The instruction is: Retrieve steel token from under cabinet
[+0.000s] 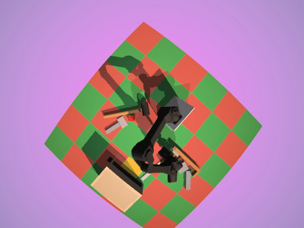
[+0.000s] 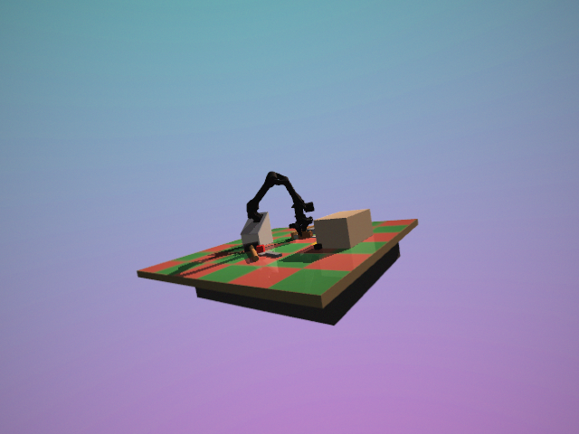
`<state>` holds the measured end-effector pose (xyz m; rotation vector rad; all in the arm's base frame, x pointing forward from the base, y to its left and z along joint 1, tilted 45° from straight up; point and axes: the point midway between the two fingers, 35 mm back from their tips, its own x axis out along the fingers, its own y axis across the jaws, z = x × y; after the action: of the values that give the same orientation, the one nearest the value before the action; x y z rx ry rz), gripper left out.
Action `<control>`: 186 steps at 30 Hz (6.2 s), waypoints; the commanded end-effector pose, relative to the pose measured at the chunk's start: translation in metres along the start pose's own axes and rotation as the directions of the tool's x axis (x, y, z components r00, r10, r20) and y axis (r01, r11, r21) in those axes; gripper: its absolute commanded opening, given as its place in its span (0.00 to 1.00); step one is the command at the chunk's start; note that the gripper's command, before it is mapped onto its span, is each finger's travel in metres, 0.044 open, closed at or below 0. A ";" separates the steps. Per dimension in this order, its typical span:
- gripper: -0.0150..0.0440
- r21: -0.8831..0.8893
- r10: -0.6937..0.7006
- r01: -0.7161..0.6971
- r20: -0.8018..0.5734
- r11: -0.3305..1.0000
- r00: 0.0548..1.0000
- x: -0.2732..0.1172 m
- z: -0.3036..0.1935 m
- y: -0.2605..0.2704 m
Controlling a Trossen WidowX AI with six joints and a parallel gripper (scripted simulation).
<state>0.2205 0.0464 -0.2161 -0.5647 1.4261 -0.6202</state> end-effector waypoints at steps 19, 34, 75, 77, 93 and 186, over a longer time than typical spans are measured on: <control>0.25 0.049 -0.003 0.003 0.004 0.999 1.000 0.000 0.024 -0.002; 0.25 0.050 -0.004 0.003 0.005 0.999 1.000 0.000 0.044 -0.004; 0.25 0.052 -0.005 0.004 0.007 0.999 1.000 0.000 0.099 -0.006; 0.25 0.052 -0.005 0.004 0.007 0.999 1.000 0.000 0.102 -0.006; 0.25 0.053 -0.005 0.005 0.008 0.999 1.000 0.000 0.120 -0.007; 0.25 0.055 -0.007 0.007 0.009 0.998 1.000 0.000 0.177 -0.031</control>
<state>0.3965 0.0286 -0.1867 -0.5177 1.3990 -0.6525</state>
